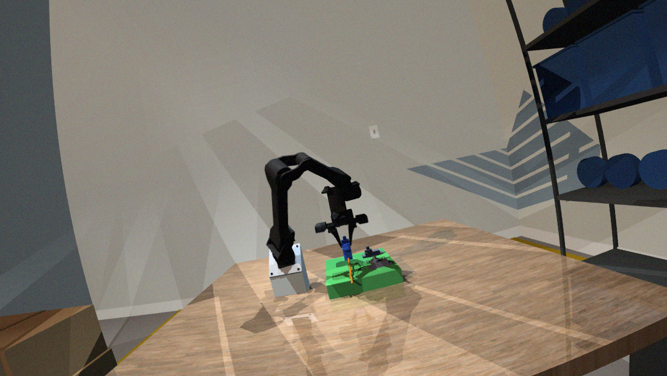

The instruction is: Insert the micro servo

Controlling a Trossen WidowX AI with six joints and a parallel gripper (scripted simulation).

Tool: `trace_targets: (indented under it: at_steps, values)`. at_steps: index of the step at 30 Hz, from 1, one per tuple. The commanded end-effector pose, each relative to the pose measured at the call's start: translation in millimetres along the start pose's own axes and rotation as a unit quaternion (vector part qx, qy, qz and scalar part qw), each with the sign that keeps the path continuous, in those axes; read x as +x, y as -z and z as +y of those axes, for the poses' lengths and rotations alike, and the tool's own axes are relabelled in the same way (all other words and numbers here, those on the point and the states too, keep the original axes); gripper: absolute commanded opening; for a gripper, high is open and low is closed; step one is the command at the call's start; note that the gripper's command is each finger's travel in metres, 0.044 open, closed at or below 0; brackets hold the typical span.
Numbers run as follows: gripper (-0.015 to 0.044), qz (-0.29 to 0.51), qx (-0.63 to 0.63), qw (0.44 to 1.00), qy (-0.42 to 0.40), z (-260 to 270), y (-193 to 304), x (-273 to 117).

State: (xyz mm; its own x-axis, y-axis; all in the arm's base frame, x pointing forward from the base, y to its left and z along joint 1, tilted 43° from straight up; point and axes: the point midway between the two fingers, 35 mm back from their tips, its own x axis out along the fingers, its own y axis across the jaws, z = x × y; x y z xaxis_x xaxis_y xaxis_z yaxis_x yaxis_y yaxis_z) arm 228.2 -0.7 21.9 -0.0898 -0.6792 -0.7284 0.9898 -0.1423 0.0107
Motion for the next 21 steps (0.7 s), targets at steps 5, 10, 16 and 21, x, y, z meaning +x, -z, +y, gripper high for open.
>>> trace_targets:
  at_steps: [5, 10, 16, 21]
  values:
    - [0.0, 0.003, -0.115, 0.993, -0.002, 1.1, 2.4, -1.6]
    - [0.0, 0.003, -0.2, 0.98, -0.003, 1.1, 2.4, -1.6]
    - [0.0, 0.003, -0.299, 0.954, -0.003, 1.1, 2.4, -1.6]
    - [0.0, 0.002, -0.38, 0.925, -0.003, 1.1, 2.5, -1.6]
